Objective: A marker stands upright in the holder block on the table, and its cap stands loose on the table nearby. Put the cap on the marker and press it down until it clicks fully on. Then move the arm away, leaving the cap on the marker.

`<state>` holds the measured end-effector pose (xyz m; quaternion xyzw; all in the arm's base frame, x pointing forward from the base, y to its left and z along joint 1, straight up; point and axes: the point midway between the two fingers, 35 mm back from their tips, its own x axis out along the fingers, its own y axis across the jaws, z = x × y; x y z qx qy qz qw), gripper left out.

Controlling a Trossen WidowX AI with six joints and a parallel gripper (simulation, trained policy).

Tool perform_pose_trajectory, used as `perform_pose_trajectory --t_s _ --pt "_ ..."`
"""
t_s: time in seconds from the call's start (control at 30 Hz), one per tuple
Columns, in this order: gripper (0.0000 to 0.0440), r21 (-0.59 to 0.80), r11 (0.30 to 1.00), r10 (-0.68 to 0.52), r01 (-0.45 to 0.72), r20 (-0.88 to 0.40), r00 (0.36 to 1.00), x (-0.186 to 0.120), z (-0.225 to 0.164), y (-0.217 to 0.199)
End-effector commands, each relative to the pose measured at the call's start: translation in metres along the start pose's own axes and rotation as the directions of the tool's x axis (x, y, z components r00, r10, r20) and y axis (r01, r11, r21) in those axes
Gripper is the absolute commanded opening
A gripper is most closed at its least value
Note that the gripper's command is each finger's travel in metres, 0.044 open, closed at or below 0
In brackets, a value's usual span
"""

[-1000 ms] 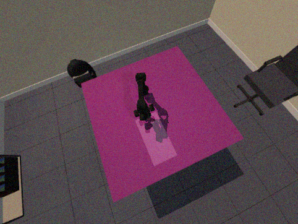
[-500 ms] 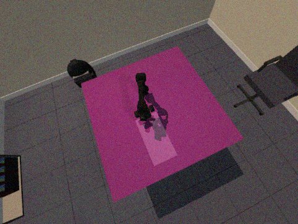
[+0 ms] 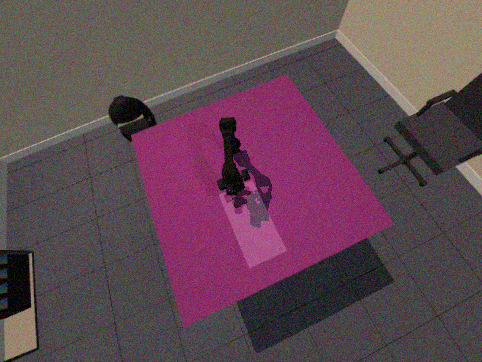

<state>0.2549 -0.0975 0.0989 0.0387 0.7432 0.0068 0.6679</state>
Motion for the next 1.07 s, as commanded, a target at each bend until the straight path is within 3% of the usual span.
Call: perform_pose_trajectory --t_s 0.0,0.13,0.47,1.03 --pt "0.015 -0.003 0.999 0.036 -0.036 -0.061 0.998 0.011 -0.013 0.007" --pt "0.0198 -0.003 0.999 0.046 -0.046 -0.07 0.997 0.01 -0.018 0.009" --pt "0.044 -0.008 0.999 0.034 -0.034 -0.03 0.999 0.007 -0.022 0.011" --pt "0.044 -0.003 1.0 -0.026 0.027 0.16 0.987 -0.044 -0.005 0.006"
